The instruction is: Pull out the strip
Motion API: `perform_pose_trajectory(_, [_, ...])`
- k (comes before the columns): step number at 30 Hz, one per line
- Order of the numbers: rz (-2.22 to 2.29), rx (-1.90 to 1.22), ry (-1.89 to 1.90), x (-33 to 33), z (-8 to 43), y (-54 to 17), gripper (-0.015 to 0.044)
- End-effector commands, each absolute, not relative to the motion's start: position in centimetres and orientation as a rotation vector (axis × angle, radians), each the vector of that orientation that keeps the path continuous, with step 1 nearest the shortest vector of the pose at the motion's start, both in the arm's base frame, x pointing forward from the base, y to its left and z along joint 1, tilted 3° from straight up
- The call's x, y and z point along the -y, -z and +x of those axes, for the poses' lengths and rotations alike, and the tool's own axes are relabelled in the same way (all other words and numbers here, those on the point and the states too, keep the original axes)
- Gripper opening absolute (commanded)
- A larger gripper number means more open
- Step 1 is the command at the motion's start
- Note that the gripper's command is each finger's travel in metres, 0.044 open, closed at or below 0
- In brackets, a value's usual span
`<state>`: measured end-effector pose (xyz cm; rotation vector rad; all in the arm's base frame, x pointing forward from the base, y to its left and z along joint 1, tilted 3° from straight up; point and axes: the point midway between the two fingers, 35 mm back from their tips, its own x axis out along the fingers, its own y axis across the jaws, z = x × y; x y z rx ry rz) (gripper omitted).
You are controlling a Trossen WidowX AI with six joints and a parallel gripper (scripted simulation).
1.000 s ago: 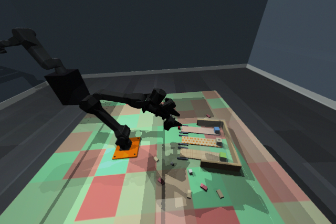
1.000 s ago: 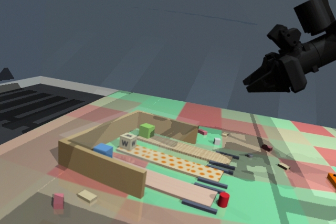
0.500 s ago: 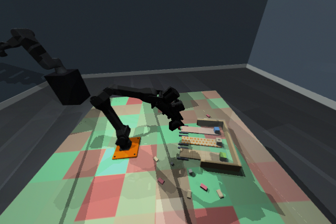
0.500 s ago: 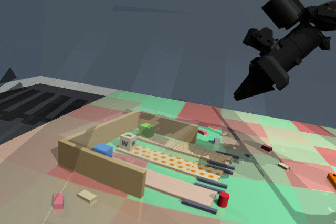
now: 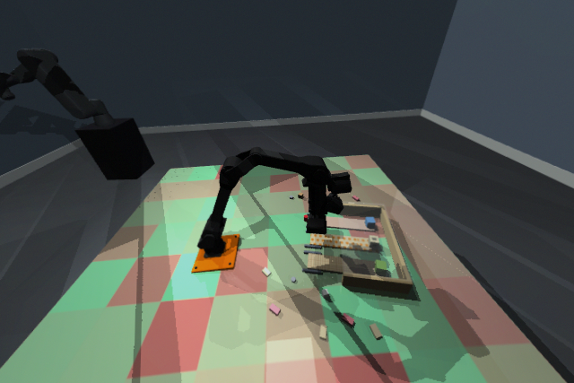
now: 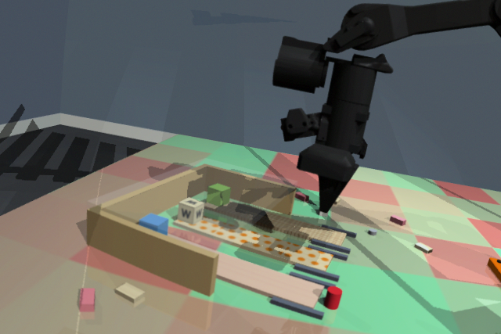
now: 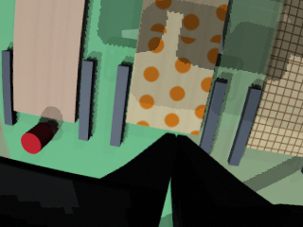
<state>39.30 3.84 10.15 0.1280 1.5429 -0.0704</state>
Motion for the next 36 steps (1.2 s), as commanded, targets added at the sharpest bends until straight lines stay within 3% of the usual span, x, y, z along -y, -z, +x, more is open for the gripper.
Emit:
perform_pose_trajectory(1, [0.130,-1.580,0.088,-3.9,39.4,-9.7,0.0000])
perform_pose_trajectory(36, [0.130,-1.579,0.088,-4.3,39.6,-4.3,0.0000])
